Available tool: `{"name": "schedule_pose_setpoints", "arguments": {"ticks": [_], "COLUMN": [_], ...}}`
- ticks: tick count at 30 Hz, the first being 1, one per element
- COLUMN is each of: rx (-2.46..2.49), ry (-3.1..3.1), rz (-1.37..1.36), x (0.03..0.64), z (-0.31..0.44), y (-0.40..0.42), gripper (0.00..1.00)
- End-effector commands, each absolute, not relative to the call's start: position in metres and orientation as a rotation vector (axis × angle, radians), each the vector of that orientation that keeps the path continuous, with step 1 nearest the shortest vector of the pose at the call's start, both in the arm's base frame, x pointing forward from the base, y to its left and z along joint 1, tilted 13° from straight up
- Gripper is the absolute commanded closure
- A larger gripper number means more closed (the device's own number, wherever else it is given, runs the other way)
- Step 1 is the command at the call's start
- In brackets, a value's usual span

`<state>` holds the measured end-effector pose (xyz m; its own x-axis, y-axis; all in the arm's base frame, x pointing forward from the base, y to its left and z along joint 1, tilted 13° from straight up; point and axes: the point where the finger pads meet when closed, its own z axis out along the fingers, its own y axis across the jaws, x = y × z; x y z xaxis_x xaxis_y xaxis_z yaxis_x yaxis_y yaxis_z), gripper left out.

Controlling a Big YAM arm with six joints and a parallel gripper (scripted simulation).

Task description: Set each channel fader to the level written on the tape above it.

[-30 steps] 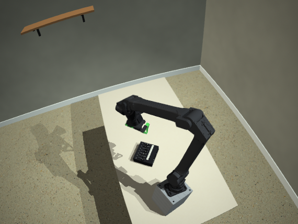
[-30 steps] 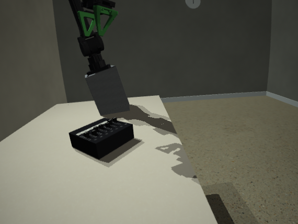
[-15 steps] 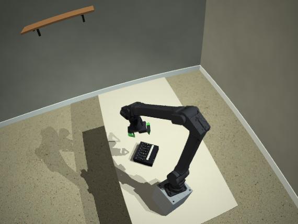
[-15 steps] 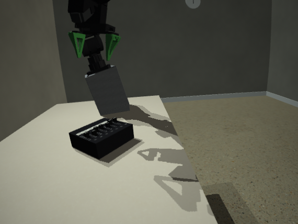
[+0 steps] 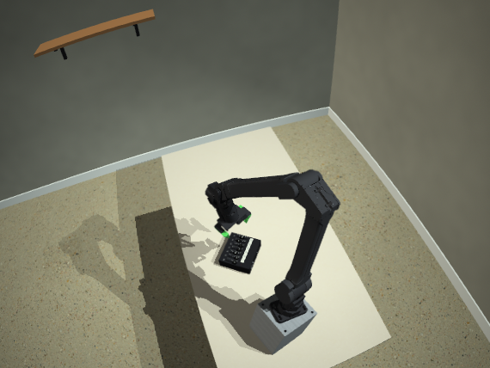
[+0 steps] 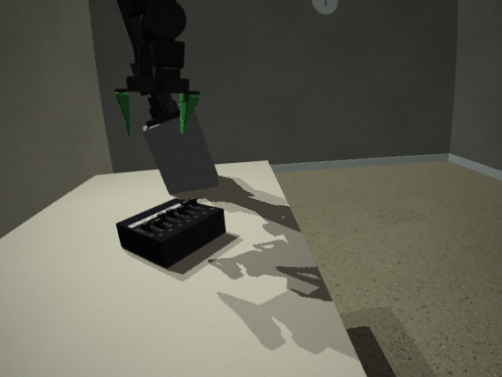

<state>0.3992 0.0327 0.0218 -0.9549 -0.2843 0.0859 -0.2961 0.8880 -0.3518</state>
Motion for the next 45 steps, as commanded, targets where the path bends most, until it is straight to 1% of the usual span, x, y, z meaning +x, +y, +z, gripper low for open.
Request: {"name": "schedule_pose_setpoints", "arguments": {"ticks": [1,15,17,18,21,37,40,45], "rx": [0.884,1.749,1.749,1.887,2.034,2.004,1.984,1.824], "ry": [-2.930,-2.477,-2.477,-2.370,-2.247,-2.271,-2.343,-2.487], "rz": [0.517,0.373,0.373,0.347,0.316,0.316,0.363,0.381], "x": [0.404,0.400,0.400,0.400,0.400,0.397,0.421,0.425], "z": [0.020,-0.003,-0.003,-0.003,-0.003,0.003,0.023,0.037], "y": [0.031,0.024,0.024,0.024,0.024,0.029,0.037,0.041], "gripper": [0.00,0.00,0.00,0.00,0.00,0.00,0.00,0.00]}}
